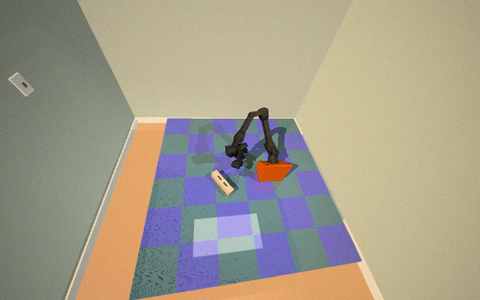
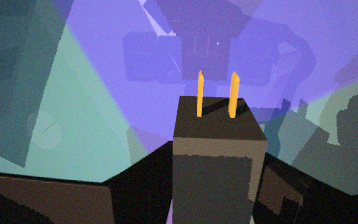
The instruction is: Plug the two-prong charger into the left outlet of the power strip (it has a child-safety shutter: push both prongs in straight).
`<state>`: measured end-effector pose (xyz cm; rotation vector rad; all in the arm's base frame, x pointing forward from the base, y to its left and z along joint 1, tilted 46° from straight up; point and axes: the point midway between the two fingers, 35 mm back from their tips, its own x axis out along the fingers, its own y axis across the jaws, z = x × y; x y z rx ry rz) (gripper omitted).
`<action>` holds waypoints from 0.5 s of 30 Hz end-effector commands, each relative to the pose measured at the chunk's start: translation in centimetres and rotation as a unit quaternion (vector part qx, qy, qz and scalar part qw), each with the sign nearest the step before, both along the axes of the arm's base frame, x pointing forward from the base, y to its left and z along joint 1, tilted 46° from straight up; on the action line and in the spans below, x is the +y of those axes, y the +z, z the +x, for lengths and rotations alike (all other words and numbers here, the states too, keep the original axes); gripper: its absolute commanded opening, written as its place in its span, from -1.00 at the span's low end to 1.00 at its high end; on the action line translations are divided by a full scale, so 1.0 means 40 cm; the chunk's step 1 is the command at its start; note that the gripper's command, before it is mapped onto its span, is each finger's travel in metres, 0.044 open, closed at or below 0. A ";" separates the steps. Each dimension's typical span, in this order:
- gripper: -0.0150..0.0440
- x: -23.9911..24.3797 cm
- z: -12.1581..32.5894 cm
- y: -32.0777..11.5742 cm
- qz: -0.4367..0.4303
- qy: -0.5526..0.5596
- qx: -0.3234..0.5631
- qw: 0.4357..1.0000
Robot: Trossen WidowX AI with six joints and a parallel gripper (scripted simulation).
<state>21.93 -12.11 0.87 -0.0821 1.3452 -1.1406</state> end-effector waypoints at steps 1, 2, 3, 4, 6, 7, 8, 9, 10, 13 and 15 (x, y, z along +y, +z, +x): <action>-0.49 0.008 0.011 -0.015 0.007 0.025 0.022 0.999; -0.49 0.008 0.013 -0.019 0.008 0.031 0.028 0.999; -0.49 0.009 0.014 -0.022 0.009 0.037 0.034 0.999; -0.49 0.010 0.016 -0.026 0.010 0.043 0.040 0.998; -0.49 0.012 0.019 -0.033 0.013 0.056 0.052 0.997; -0.49 0.013 0.021 -0.036 0.014 0.062 0.058 0.996; -0.49 0.014 0.022 -0.040 0.015 0.068 0.064 0.996; -0.49 0.015 0.024 -0.043 0.016 0.074 0.070 0.995; -0.49 0.016 0.025 -0.047 0.017 0.080 0.076 0.994; -0.49 0.019 0.029 -0.058 0.021 0.098 0.094 0.991; -0.49 0.021 0.032 -0.065 0.023 0.110 0.106 0.988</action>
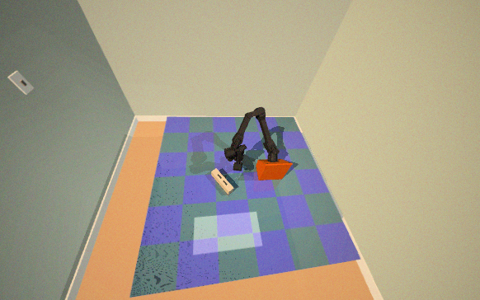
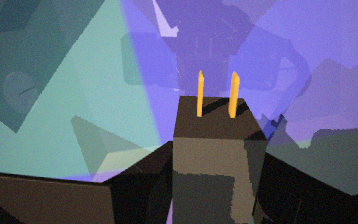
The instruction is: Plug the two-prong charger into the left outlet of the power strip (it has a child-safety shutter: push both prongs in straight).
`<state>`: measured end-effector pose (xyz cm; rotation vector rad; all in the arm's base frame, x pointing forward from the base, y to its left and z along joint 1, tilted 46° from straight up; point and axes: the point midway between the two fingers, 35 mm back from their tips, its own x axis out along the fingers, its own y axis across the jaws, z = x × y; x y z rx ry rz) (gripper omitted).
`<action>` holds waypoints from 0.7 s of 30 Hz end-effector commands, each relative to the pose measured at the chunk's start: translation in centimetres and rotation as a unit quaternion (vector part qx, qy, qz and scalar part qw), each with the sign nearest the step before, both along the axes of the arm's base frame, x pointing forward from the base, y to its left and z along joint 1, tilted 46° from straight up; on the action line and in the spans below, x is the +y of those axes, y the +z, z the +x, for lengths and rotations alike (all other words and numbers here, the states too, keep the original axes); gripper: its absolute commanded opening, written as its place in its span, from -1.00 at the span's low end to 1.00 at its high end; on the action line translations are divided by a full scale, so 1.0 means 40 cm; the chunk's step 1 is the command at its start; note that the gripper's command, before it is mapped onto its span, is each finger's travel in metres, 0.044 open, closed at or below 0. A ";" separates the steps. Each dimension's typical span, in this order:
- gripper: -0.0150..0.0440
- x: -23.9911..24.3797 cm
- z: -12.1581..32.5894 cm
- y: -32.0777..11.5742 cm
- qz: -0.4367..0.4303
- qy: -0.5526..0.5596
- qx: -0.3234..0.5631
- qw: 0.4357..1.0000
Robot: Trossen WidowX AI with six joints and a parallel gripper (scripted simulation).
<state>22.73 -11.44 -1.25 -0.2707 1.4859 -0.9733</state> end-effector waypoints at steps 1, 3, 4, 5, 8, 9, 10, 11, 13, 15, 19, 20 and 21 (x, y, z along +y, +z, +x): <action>-0.49 0.006 0.013 -0.016 0.004 0.028 0.024 0.999; -0.49 0.008 0.016 -0.023 0.006 0.040 0.036 0.999; -0.49 0.009 0.017 -0.027 0.007 0.046 0.042 0.998; -0.49 0.010 0.018 -0.031 0.009 0.052 0.048 0.997; -0.49 0.013 0.022 -0.042 0.012 0.070 0.066 0.995; -0.49 0.014 0.023 -0.046 0.013 0.076 0.072 0.994; -0.49 0.015 0.024 -0.050 0.015 0.082 0.078 0.993; -0.49 0.016 0.025 -0.054 0.016 0.088 0.084 0.992; -0.49 0.019 0.027 -0.061 0.018 0.100 0.096 0.990; -0.49 0.021 0.029 -0.069 0.020 0.112 0.108 0.988; -0.49 0.025 0.032 -0.085 0.025 0.136 0.132 0.982; -0.49 0.026 0.033 -0.089 0.026 0.142 0.138 0.980; -0.49 0.027 0.034 -0.093 0.027 0.147 0.144 0.978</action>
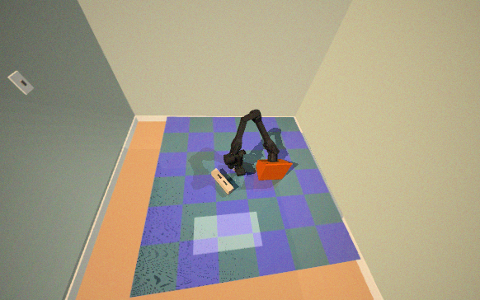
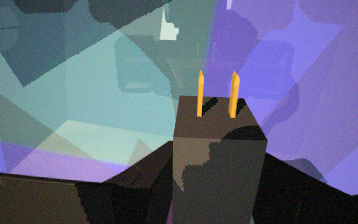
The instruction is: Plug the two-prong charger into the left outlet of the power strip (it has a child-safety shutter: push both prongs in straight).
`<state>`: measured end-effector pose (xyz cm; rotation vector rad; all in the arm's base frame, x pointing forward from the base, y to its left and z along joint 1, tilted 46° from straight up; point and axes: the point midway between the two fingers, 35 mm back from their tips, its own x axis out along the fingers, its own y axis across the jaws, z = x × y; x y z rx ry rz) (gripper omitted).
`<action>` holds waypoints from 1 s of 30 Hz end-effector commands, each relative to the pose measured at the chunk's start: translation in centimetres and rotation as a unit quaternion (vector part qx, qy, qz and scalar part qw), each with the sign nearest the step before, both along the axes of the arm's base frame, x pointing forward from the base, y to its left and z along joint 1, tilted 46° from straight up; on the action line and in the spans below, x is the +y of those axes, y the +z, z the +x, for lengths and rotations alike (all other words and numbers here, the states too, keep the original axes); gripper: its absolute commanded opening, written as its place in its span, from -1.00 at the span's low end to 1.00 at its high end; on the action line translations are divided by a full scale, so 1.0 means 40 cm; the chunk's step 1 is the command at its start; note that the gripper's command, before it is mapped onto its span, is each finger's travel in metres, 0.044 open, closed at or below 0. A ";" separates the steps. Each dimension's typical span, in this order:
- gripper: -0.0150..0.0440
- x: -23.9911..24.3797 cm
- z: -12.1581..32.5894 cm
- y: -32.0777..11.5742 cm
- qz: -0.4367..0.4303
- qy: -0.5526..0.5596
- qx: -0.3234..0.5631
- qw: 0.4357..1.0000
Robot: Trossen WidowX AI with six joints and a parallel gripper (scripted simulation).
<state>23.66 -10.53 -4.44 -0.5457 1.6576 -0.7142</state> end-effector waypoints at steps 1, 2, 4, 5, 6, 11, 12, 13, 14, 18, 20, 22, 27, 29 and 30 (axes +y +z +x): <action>-0.49 0.006 0.011 -0.017 0.002 0.028 0.024 0.999; -0.49 0.007 0.012 -0.021 0.004 0.034 0.030 0.999; -0.49 0.009 0.013 -0.029 0.006 0.046 0.043 0.998; -0.49 0.010 0.014 -0.033 0.007 0.052 0.049 0.997; -0.49 0.011 0.014 -0.037 0.008 0.058 0.055 0.997; -0.49 0.017 0.017 -0.057 0.014 0.088 0.086 0.992; -0.49 0.018 0.017 -0.061 0.015 0.094 0.092 0.991; -0.49 0.019 0.017 -0.066 0.016 0.099 0.098 0.990; -0.49 0.020 0.018 -0.070 0.017 0.105 0.104 0.989; -0.49 0.025 0.019 -0.086 0.022 0.128 0.128 0.983; -0.49 0.027 0.019 -0.094 0.024 0.140 0.141 0.980; -0.49 0.027 0.020 -0.095 0.024 0.140 0.141 0.980; -0.49 0.030 0.030 -0.100 0.025 0.142 0.143 0.979; -0.49 0.032 0.034 -0.103 0.025 0.143 0.144 0.979; -0.49 0.032 0.037 -0.104 0.025 0.144 0.144 0.979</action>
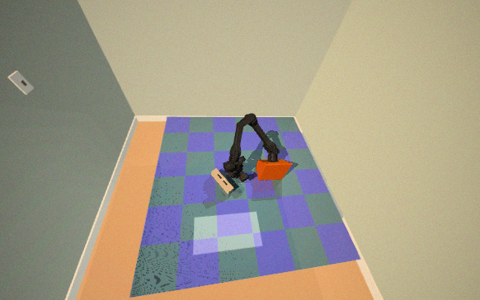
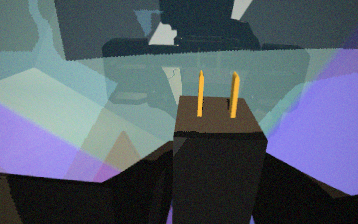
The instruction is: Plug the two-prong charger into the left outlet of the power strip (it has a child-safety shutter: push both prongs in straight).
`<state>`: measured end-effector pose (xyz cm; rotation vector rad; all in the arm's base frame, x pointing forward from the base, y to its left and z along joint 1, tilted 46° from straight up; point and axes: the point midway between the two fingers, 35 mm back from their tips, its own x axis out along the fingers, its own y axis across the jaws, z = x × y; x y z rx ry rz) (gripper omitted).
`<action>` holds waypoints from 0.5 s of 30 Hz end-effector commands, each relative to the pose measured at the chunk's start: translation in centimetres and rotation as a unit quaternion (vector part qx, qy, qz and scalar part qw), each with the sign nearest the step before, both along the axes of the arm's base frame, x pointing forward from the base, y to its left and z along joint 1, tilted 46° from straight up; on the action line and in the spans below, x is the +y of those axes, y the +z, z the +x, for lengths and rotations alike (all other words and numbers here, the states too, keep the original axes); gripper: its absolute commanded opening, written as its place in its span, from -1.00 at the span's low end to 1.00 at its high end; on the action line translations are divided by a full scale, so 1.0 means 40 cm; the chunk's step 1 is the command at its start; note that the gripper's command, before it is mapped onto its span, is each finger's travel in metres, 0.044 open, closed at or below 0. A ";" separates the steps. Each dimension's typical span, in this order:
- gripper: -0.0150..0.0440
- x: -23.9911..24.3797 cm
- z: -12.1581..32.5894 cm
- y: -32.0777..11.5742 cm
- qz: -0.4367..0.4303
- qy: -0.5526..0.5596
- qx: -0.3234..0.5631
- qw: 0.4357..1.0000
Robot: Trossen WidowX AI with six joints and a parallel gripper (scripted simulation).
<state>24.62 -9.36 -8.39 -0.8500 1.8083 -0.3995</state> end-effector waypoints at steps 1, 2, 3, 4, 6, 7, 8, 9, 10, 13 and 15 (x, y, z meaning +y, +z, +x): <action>-0.49 0.004 0.015 -0.007 -0.001 0.007 0.004 1.000; -0.49 0.005 0.018 -0.008 -0.001 0.007 0.004 1.000; -0.49 0.005 0.020 -0.009 -0.001 0.008 0.005 1.000; -0.49 0.006 0.022 -0.011 -0.001 0.008 0.005 1.000; -0.49 0.008 0.027 -0.014 -0.001 0.009 0.006 1.000; -0.49 0.008 0.030 -0.015 -0.001 0.010 0.007 1.000; -0.49 0.009 0.032 -0.016 -0.001 0.010 0.008 1.000; -0.49 0.010 0.034 -0.018 -0.001 0.011 0.008 1.000; -0.49 0.011 0.037 -0.019 0.000 0.011 0.009 1.000; -0.49 0.013 0.044 -0.023 0.000 0.013 0.010 1.000; -0.49 0.014 0.048 -0.026 0.000 0.014 0.011 1.000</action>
